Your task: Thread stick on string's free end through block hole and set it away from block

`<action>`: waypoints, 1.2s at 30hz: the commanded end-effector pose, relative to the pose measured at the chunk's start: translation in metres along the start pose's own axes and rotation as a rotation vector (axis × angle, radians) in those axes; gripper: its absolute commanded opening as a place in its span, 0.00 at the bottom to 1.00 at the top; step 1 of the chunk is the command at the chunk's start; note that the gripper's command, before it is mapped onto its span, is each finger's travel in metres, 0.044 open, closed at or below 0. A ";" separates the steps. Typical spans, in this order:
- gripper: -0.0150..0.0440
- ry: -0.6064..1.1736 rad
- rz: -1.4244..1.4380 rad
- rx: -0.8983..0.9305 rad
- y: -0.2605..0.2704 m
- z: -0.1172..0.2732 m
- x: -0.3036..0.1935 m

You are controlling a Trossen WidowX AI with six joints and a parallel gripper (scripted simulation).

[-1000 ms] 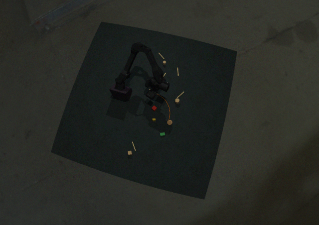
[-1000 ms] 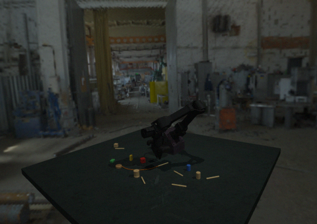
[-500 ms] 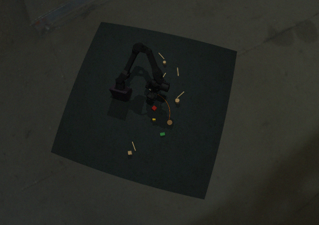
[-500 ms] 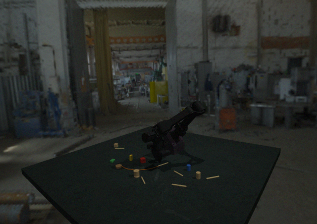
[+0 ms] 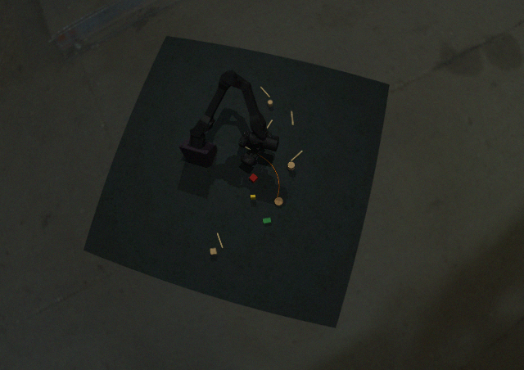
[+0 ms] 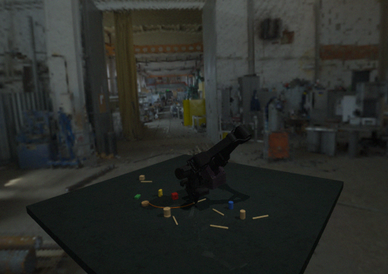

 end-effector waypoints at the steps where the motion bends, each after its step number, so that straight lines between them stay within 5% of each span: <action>1: 0.46 -0.003 -0.008 -0.004 0.001 -0.004 0.002; 5: 0.46 -0.003 -0.008 -0.004 0.001 -0.004 0.002; 10: 0.25 -0.002 -0.002 0.000 0.000 -0.003 0.001; 36: 0.25 -0.001 -0.003 0.004 0.001 0.019 -0.001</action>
Point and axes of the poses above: the point midway between the two fingers, 35 mm back from their tips, its own z axis back along the fingers, its own y axis across the jaws, x = y × z, the point moved 5 cm from there along z, back along the fingers, and after that the axes turned 7 degrees about z, right-handed, at the moved point
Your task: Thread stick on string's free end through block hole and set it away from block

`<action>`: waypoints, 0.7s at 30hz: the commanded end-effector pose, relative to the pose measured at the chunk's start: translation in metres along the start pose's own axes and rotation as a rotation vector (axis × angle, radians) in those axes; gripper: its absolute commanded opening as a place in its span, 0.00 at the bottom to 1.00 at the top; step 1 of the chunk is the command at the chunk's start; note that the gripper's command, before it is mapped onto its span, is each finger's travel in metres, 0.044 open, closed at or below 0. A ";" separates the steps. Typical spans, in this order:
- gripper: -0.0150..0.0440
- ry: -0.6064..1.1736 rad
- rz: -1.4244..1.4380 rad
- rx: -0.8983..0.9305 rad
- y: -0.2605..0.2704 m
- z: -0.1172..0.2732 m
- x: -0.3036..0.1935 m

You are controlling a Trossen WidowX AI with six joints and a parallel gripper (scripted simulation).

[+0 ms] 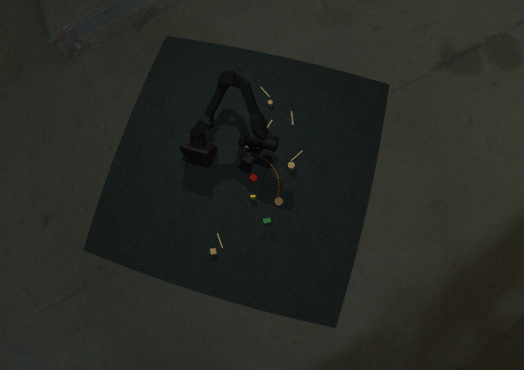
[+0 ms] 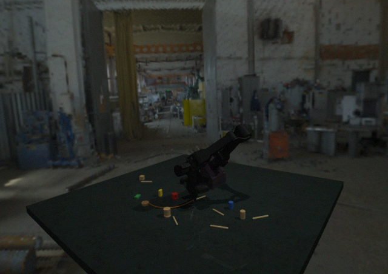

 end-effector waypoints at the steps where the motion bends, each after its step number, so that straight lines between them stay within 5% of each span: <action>1: 0.25 0.005 0.008 0.004 0.000 0.007 -0.002; 21: 0.25 0.004 0.007 0.004 0.000 0.033 -0.001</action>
Point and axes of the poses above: the point midway between the two fingers, 35 mm back from their tips, its own z axis back along the fingers, its own y axis across the jaws, x = y × z, the point moved 5 cm from there along z, back along the fingers, and after that the axes turned 7 degrees about z, right-handed, at the moved point
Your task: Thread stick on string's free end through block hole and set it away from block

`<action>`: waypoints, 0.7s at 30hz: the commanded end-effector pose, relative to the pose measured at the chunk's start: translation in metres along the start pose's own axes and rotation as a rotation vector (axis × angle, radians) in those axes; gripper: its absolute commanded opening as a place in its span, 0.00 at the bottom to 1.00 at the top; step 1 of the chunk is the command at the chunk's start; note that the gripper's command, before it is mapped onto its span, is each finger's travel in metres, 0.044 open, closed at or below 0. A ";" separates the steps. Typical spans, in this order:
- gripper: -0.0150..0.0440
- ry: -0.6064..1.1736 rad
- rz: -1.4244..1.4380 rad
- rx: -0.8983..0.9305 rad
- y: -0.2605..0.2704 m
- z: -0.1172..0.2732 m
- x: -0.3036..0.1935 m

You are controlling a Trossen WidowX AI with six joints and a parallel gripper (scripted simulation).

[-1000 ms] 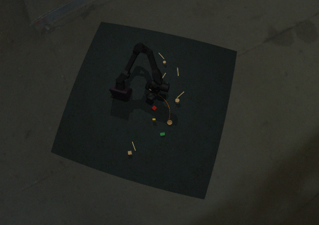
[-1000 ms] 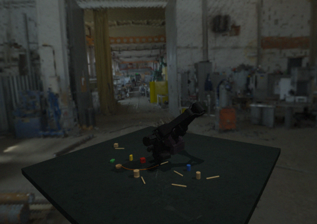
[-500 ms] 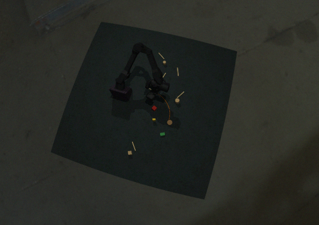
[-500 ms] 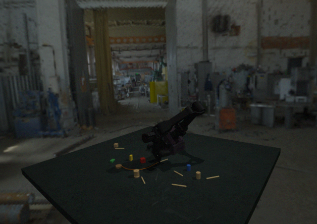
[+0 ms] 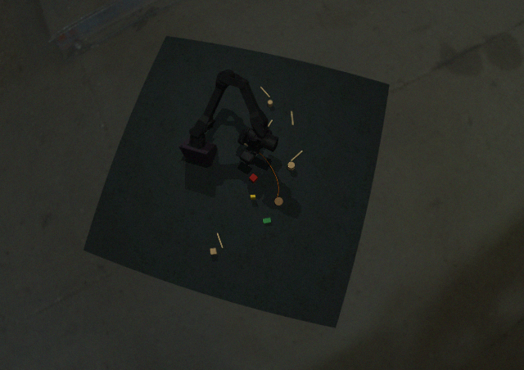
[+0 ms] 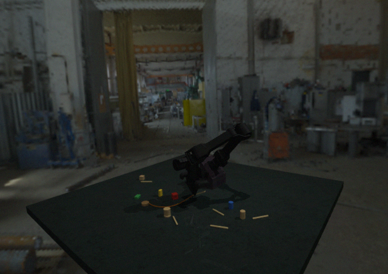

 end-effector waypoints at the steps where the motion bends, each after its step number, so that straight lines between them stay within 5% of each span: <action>1: 0.25 0.004 0.008 0.003 -0.001 0.007 -0.001; 21: 0.25 0.001 -0.086 -0.002 -0.001 0.012 -0.002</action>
Point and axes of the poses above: the point midway between the two fingers, 35 mm back from their tips, its own z axis back along the fingers, its own y axis across the jaws, x = y × z, the point moved 5 cm from there along z, back along the fingers, and after that the axes turned 7 degrees about z, right-handed, at the moved point
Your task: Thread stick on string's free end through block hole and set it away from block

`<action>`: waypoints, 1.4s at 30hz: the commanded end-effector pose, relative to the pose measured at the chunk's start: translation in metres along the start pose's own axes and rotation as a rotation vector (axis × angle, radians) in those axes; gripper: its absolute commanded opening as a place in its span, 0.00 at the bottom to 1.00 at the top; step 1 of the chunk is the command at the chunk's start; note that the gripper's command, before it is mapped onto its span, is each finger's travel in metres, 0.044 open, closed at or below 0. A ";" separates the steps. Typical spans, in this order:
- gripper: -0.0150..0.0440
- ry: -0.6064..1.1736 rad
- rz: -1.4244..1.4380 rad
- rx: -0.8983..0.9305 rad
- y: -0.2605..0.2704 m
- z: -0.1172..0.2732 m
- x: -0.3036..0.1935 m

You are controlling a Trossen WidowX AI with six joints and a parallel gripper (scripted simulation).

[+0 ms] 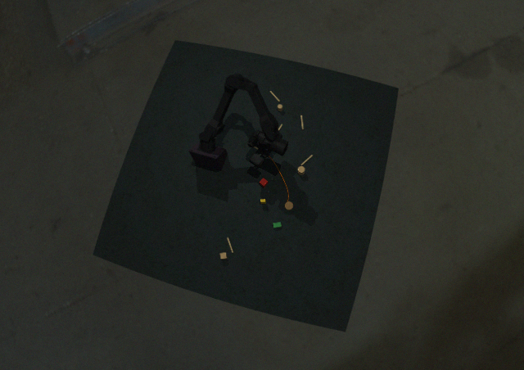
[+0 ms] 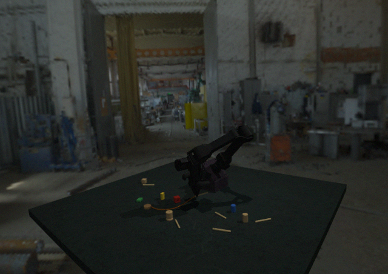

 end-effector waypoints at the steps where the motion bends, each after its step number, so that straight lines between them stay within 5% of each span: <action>1: 0.25 0.000 -0.094 0.000 0.000 0.000 -0.003; 42: 0.25 0.001 -1.527 -0.003 -0.001 0.004 -0.038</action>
Point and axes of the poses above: the point midway between the two fingers, 35 mm back from their tips, its own z axis back along the fingers, its own y axis across the jaws, x = y × z, the point moved 5 cm from there along z, back along the fingers, and after that the axes turned 7 degrees about z, right-handed, at the moved point
